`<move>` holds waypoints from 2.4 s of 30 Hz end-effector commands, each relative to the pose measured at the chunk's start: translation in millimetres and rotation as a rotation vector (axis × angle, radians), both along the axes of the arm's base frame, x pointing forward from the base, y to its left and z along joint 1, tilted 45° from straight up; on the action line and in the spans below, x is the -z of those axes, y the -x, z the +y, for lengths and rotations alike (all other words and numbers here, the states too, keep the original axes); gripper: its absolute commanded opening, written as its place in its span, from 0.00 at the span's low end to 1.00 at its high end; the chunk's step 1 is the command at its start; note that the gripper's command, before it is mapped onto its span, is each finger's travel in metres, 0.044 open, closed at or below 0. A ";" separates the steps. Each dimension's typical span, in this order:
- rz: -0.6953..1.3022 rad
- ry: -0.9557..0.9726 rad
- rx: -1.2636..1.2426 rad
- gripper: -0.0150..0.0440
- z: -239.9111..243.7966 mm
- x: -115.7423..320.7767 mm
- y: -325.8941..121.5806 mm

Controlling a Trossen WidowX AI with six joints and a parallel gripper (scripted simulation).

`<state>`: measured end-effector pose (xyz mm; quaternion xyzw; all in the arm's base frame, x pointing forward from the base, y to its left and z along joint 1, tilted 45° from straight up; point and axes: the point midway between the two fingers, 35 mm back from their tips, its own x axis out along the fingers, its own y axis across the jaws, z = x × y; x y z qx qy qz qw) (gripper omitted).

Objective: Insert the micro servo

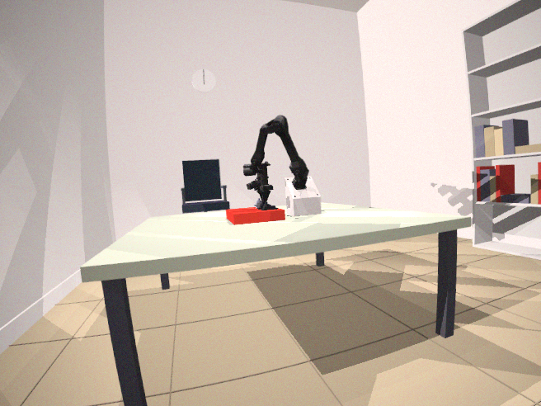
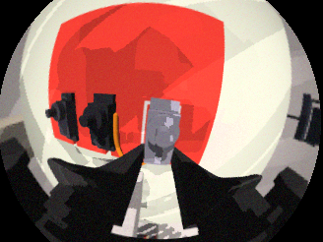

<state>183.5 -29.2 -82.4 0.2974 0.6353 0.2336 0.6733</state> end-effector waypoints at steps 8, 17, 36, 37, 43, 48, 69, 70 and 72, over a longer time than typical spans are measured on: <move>0.000 -0.003 0.004 0.25 6.9 6.7 -1.0; 0.000 -0.003 0.004 0.34 8.8 8.8 -0.7; 0.001 -0.001 0.004 0.57 -13.2 -18.3 6.0; 0.001 -0.001 0.004 0.57 -12.9 -18.5 6.2; 0.002 -0.003 0.005 0.79 -24.5 -22.1 -15.4; -0.002 0.000 0.004 1.00 -52.0 -41.4 -61.2; -0.015 0.011 0.000 1.00 -102.9 -100.1 -86.6; -0.015 0.011 0.000 1.00 -102.9 -100.1 -86.6; -0.015 0.011 0.000 1.00 -102.9 -100.1 -86.6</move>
